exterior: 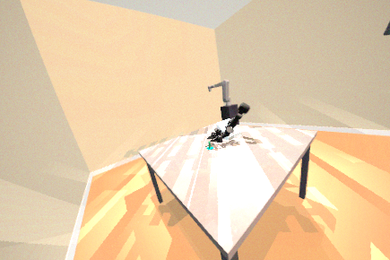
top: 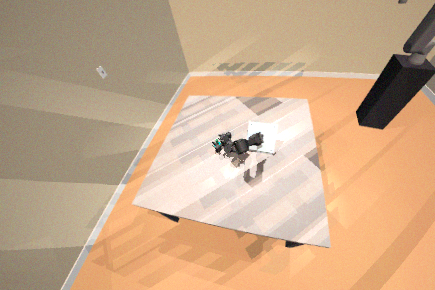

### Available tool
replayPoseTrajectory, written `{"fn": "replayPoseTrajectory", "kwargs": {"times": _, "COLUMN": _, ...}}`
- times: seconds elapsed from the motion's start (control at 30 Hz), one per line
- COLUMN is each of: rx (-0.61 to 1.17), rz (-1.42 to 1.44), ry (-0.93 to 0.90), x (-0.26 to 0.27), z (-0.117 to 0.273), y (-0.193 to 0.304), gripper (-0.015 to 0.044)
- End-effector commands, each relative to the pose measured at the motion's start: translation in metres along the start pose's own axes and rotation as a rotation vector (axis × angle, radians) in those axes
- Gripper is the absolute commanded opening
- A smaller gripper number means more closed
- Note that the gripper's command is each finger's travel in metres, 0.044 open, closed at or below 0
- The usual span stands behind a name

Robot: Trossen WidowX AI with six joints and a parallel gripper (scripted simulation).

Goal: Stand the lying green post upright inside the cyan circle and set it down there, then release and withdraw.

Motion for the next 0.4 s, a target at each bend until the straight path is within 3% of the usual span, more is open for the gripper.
{"fn": "replayPoseTrajectory", "kwargs": {"times": 0.0, "rx": 0.007, "rz": 0.008, "ry": 0.002, "x": -0.002, "z": 0.001, "y": -0.014, "gripper": 0.04}}
{"fn": "replayPoseTrajectory", "kwargs": {"times": 0.37, "rx": 0.002, "rz": 0.008, "ry": -0.001, "x": -0.008, "z": 0.007, "y": -0.049, "gripper": 0.04}}
Point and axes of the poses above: the point midway between the two fingers, 35 mm back from their tips, its own z axis back along the fingers, its own x axis across the jaws, y = z × x, the point moved 10 cm from there along z, back along the fingers, and after that the axes turned 6 degrees about z, right-handed, at the moved point
